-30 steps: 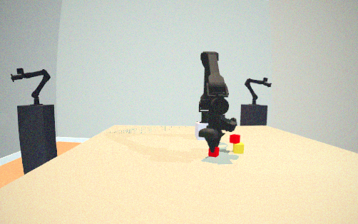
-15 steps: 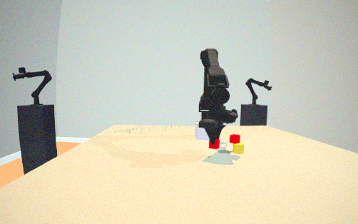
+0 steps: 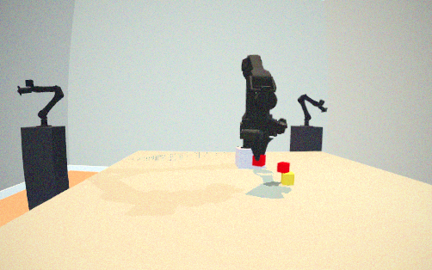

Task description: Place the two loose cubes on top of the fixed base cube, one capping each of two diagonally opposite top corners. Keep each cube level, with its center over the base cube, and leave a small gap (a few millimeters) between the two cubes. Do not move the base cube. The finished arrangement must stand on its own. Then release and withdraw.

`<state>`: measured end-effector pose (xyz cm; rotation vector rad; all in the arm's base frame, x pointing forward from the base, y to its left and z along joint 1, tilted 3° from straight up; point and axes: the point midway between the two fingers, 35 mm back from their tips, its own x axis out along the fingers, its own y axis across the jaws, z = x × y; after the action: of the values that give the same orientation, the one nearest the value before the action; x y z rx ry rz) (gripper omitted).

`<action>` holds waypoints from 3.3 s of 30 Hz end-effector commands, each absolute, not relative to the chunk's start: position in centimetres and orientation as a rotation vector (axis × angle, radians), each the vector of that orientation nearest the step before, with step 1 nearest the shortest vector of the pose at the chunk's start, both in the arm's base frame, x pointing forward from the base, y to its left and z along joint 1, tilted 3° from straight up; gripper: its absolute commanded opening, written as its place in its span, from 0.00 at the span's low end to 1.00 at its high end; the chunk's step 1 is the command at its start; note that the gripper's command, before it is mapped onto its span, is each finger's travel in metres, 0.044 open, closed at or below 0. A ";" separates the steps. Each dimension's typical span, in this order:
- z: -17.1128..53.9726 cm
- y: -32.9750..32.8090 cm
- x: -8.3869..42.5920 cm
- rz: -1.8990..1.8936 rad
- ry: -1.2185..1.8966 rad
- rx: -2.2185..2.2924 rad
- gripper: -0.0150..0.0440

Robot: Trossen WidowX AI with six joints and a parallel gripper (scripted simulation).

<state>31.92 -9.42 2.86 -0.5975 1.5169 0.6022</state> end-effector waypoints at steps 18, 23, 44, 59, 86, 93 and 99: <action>5.9 -7.7 32.0 0.578 1.529 -0.587 0.43; 5.8 -6.2 32.3 0.547 1.536 -0.565 0.43; 5.5 0.3 32.8 0.439 1.556 -0.442 0.43; 5.3 3.8 32.5 0.387 1.568 -0.371 0.43; 0.9 3.7 32.3 0.373 1.566 -0.336 0.43; -0.5 3.7 32.3 0.385 1.569 -0.369 0.43; -0.5 3.7 32.3 0.385 1.569 -0.369 0.43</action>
<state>32.40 3.84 -0.32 -0.3584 1.5656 0.3841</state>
